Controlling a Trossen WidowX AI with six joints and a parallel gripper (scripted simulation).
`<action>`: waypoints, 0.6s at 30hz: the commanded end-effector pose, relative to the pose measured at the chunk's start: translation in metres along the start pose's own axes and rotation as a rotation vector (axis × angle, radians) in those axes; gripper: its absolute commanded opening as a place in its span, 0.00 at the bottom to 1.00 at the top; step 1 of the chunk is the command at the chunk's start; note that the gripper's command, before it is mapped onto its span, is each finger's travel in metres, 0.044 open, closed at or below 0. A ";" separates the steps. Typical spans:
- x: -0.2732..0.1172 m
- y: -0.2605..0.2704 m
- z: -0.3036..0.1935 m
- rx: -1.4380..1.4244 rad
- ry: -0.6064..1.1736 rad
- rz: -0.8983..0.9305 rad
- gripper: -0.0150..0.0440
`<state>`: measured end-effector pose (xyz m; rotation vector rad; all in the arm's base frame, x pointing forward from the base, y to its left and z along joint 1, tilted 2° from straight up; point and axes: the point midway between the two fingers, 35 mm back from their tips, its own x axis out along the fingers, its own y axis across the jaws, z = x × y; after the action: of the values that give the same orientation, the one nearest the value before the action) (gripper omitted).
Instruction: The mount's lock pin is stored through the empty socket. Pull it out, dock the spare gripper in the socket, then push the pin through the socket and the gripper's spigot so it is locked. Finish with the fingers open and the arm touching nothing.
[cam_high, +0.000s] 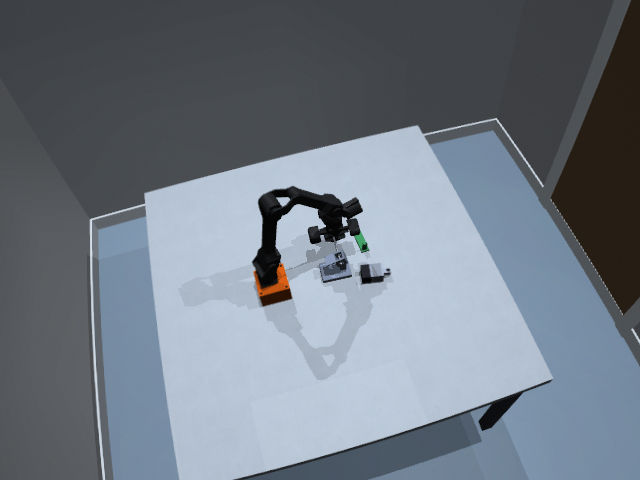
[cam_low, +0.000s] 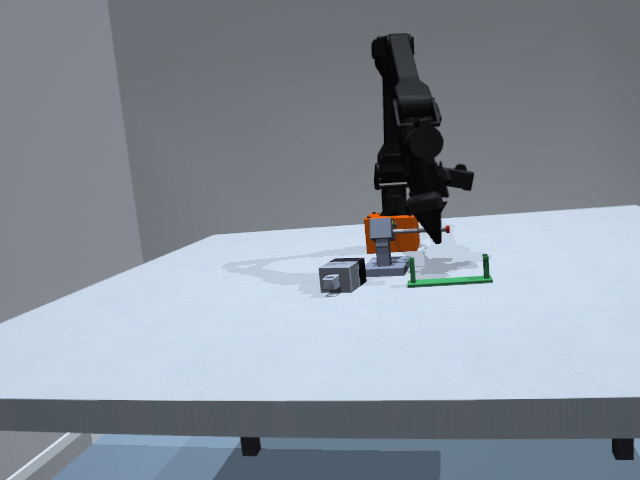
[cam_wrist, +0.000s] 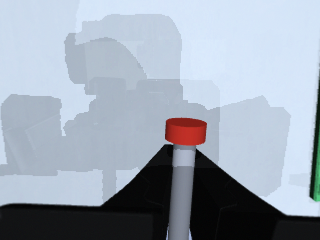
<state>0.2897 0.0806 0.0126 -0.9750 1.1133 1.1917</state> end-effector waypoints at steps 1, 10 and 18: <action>-0.002 -0.001 0.004 -0.002 -0.015 0.000 0.25; -0.003 -0.001 0.010 -0.003 -0.017 -0.002 0.25; -0.003 -0.001 0.016 -0.004 -0.016 -0.005 0.25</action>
<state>0.2929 0.0926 0.0181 -0.9722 1.0933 1.1964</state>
